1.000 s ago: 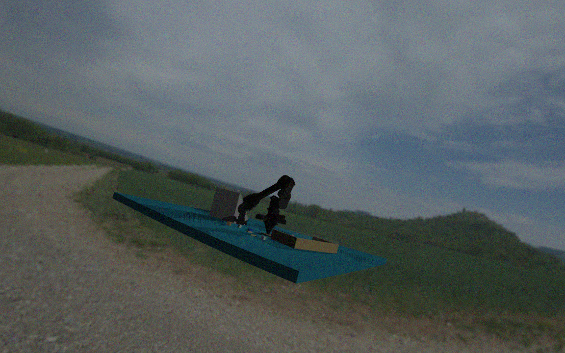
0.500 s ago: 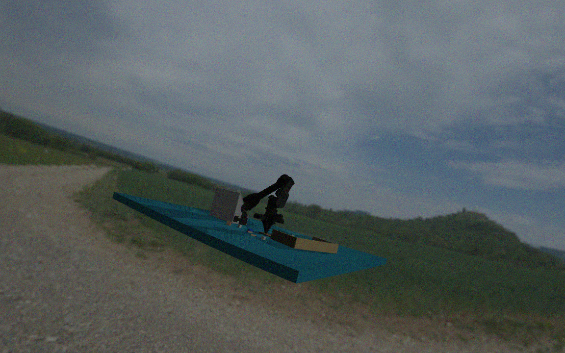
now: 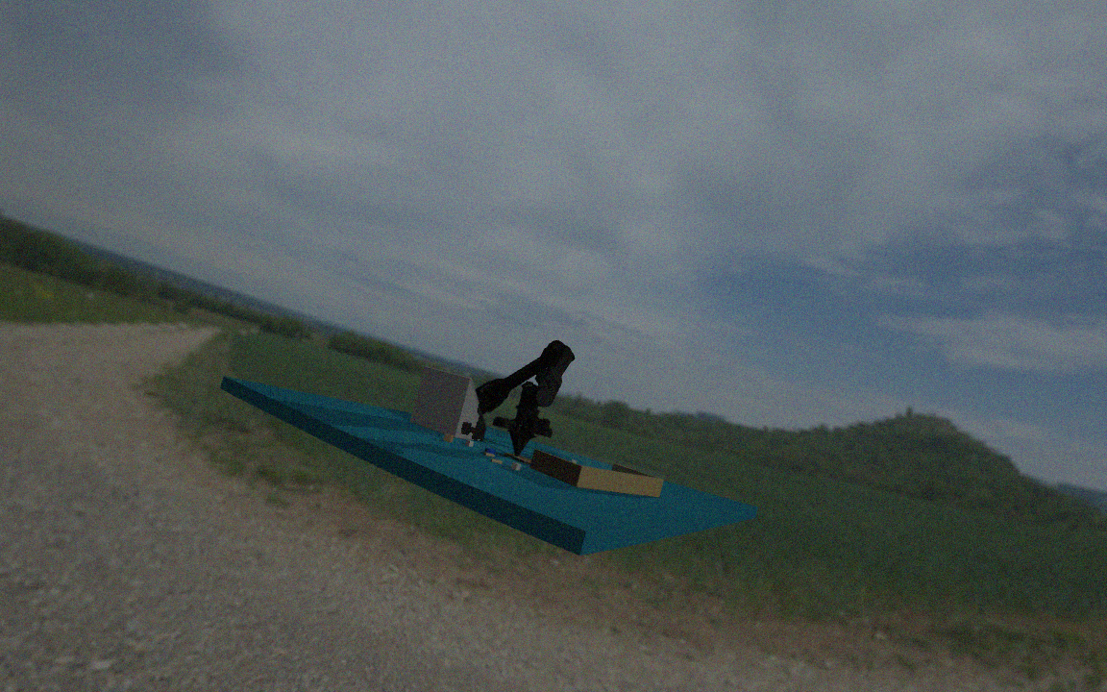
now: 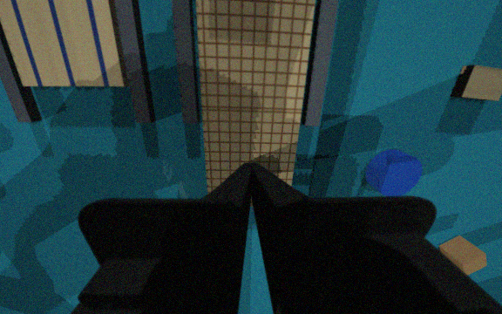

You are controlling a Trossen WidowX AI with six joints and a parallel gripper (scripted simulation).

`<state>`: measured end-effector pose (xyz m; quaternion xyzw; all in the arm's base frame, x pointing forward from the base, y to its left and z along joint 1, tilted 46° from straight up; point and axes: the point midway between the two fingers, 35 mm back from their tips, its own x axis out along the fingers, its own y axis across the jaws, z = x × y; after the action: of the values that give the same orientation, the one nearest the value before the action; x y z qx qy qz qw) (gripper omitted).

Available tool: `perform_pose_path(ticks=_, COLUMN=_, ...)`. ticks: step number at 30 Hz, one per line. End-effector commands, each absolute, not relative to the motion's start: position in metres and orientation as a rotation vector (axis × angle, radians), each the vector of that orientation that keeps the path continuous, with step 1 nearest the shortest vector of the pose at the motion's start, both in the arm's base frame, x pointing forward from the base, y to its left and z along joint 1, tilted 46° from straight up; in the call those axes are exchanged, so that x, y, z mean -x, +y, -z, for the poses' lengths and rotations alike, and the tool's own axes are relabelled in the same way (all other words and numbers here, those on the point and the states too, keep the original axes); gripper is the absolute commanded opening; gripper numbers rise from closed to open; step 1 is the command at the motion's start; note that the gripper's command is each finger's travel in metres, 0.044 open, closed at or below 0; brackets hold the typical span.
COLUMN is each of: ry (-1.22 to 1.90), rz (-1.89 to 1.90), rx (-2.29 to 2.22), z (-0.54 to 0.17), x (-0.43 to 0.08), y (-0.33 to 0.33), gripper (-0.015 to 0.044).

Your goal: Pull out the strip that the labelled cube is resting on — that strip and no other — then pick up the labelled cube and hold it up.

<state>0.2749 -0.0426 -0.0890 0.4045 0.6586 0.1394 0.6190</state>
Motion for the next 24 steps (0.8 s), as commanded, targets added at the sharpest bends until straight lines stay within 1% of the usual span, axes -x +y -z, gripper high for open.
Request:
perform_pose_path(ticks=1, ry=1.550, rz=-0.331, rx=-0.931, z=0.091, x=-0.260, y=-0.033, gripper=0.0000)
perform_pose_path(ticks=24, ry=1.552, rz=-0.330, rx=-0.931, z=0.084, x=-0.233, y=-0.024, gripper=0.0000)
